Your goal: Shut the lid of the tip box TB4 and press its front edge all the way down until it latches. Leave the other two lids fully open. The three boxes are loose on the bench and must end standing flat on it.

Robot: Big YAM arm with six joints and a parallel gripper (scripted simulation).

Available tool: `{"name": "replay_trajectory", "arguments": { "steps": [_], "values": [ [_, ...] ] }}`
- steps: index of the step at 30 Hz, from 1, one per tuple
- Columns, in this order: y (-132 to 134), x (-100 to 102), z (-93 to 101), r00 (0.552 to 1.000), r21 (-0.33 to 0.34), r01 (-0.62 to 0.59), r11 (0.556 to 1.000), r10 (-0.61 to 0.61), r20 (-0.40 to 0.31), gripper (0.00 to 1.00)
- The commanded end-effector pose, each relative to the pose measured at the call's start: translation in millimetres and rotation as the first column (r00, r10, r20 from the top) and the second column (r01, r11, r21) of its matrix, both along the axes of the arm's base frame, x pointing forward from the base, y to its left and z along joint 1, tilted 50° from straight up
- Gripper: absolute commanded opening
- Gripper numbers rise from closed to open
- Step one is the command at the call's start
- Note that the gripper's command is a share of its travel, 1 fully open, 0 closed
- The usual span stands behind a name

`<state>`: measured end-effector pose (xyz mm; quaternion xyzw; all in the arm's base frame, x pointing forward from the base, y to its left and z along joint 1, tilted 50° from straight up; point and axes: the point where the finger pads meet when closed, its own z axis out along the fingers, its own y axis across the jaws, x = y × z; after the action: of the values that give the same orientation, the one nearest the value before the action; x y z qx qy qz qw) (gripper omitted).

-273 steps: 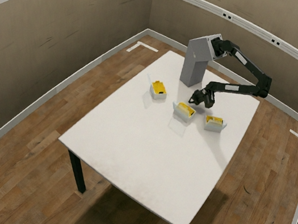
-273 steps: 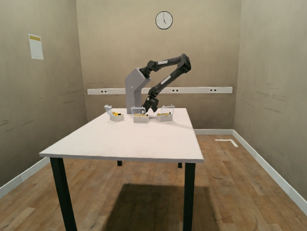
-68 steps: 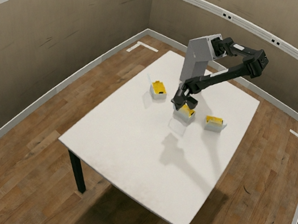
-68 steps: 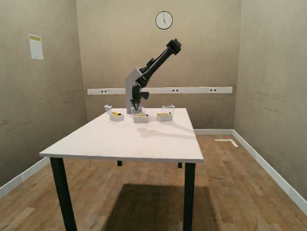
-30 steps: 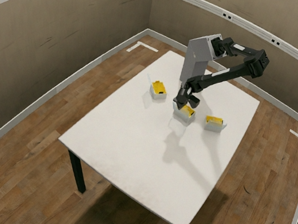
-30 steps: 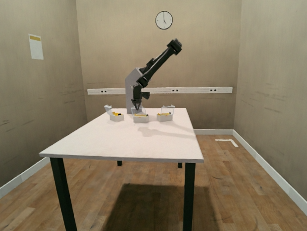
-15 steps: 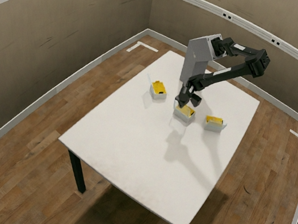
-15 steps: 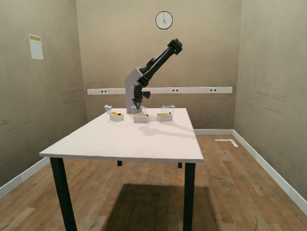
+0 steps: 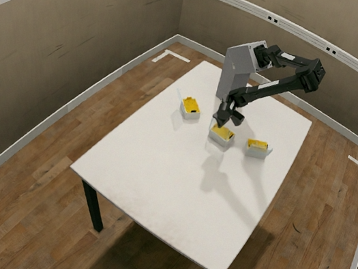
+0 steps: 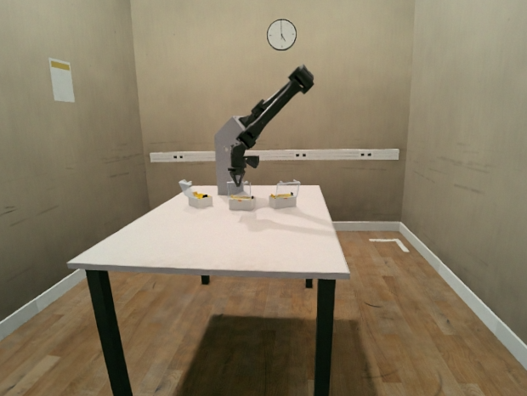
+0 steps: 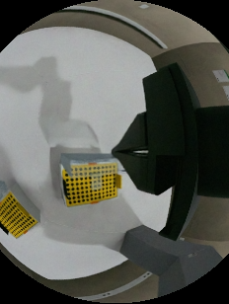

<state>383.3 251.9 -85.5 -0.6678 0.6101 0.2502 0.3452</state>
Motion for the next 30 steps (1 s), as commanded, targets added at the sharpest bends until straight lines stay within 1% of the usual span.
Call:
{"name": "replay_trajectory", "arguments": {
  "steps": [1,4,8,11,15,16,22,25,28,29,30],
  "values": [
    [2,-9,-0.1,1.0,0.001,0.0,1.0,0.0,-0.004,0.0],
    [4,-12,4.9,1.0,0.005,-0.005,1.0,0.005,0.008,0.0],
    [1,-18,0.7,1.0,0.002,-0.002,1.0,0.002,-0.001,0.0],
    [2,-22,4.1,1.0,0.005,-0.005,1.0,0.005,0.008,0.0],
    [2,-24,3.9,1.0,0.005,-0.005,1.0,0.005,0.007,0.0],
    [-5,-27,-5.6,1.0,-0.003,0.008,1.0,-0.008,-0.014,0.0],
    [1,-34,3.0,1.0,0.005,-0.005,1.0,0.005,0.006,0.0],
    [-2,-39,-1.1,1.0,0.001,-0.002,1.0,0.002,-0.003,0.0],
    [-1,-43,1.2,1.0,0.004,-0.005,1.0,0.005,0.003,0.0],
    [-2,-43,0.5,1.0,0.003,-0.003,1.0,0.003,0.001,0.0],
    [-7,-38,-2.8,1.0,0.0,0.005,1.0,-0.005,-0.002,0.0]
  ]
}}
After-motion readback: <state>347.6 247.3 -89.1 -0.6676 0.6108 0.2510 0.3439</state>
